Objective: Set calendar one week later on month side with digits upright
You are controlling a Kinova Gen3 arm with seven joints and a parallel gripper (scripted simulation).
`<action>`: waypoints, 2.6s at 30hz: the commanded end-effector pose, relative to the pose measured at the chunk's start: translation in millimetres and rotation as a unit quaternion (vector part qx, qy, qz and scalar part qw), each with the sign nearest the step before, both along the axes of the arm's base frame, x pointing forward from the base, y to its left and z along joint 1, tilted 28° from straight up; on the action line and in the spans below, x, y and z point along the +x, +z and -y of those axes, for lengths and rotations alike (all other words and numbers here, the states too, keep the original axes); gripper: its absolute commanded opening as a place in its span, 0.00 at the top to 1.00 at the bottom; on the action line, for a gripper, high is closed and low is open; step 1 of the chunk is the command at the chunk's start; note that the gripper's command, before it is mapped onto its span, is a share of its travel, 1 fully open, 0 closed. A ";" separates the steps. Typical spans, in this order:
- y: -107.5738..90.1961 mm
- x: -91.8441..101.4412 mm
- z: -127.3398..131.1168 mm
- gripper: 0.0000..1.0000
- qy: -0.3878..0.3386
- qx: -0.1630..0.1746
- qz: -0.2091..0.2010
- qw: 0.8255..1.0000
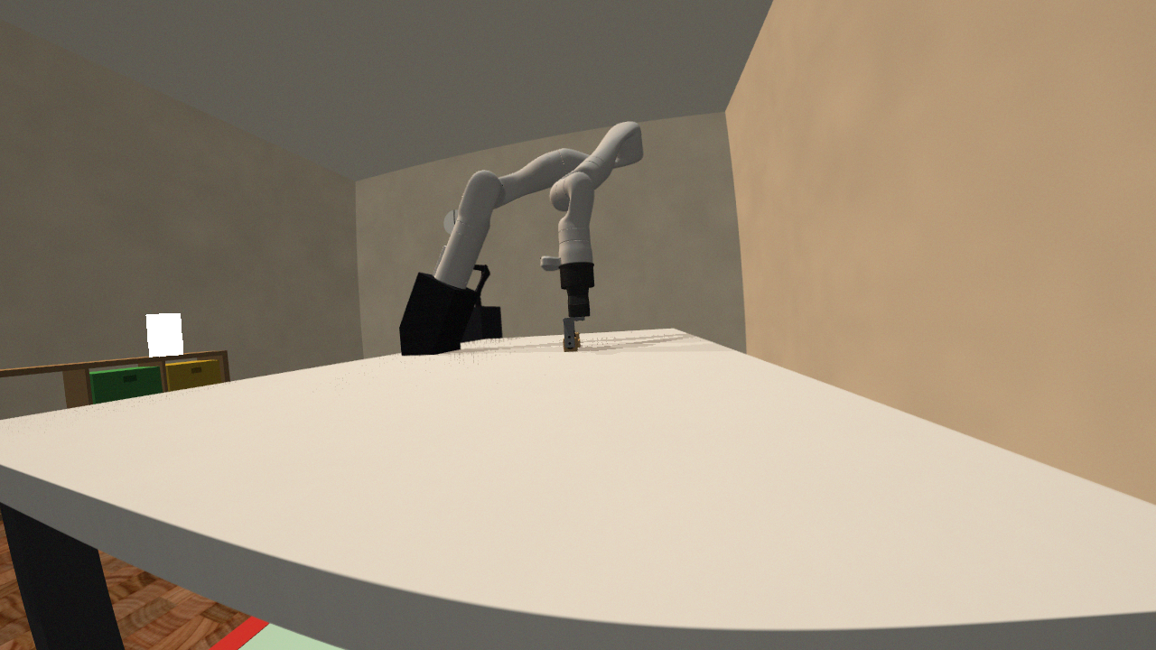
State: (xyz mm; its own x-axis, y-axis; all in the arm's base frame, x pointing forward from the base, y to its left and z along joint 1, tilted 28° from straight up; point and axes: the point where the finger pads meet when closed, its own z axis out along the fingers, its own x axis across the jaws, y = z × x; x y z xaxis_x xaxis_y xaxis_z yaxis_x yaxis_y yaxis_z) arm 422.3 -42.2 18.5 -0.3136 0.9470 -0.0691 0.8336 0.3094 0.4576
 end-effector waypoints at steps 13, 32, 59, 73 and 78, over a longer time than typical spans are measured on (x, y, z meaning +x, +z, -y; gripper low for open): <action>0.5 0.2 0.1 0.13 0.000 0.000 0.001 1.000; 12.1 -5.8 1.2 0.13 0.000 0.000 0.001 1.000; 75.7 -38.5 7.4 0.13 0.000 0.000 0.001 1.000; 80.2 -40.8 7.8 0.00 0.000 0.000 0.001 1.000; 80.2 -40.8 7.8 0.00 0.000 0.000 0.001 1.000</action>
State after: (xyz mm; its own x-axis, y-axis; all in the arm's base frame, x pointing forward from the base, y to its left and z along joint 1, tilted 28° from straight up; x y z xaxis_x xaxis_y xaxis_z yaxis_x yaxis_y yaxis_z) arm 381.3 -50.0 98.3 -0.3134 0.9471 -0.0692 0.8337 0.3093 0.4574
